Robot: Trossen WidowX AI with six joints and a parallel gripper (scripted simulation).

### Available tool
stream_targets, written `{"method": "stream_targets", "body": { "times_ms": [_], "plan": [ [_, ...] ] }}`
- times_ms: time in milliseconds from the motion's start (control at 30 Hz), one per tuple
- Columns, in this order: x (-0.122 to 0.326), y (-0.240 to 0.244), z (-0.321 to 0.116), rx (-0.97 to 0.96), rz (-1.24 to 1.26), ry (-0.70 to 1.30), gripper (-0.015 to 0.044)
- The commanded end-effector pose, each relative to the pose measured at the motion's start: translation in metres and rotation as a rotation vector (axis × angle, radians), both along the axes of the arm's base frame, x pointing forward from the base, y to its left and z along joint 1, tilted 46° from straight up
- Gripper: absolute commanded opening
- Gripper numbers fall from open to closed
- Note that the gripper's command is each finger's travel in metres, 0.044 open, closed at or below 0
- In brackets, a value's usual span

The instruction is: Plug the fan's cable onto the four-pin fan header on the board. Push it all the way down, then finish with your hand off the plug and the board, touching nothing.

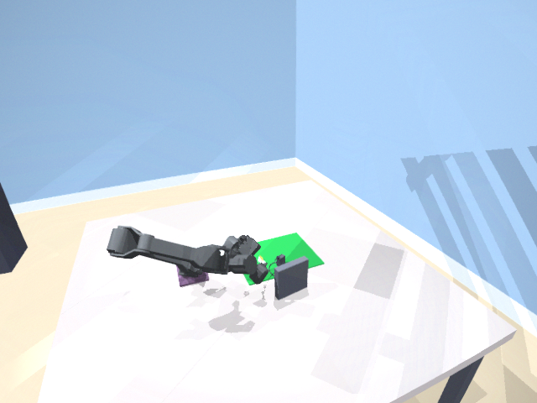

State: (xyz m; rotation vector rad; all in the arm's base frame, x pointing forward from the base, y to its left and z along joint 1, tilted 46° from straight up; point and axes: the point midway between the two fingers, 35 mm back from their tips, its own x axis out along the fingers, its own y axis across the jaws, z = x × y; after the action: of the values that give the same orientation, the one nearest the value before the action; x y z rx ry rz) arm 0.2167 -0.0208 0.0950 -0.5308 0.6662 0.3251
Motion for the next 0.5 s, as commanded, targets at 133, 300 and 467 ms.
{"method": "stream_targets", "body": {
  "times_ms": [133, 300, 467],
  "plan": [
    [0.0001, 0.0016, -0.0037, 0.038, -0.103, 0.201, 0.044],
    [-0.0007, 0.0026, -0.0059, 0.036, -0.164, 0.313, 0.044],
    [-0.0014, 0.0035, -0.007, 0.014, -0.226, 0.417, 0.044]
  ]
}}
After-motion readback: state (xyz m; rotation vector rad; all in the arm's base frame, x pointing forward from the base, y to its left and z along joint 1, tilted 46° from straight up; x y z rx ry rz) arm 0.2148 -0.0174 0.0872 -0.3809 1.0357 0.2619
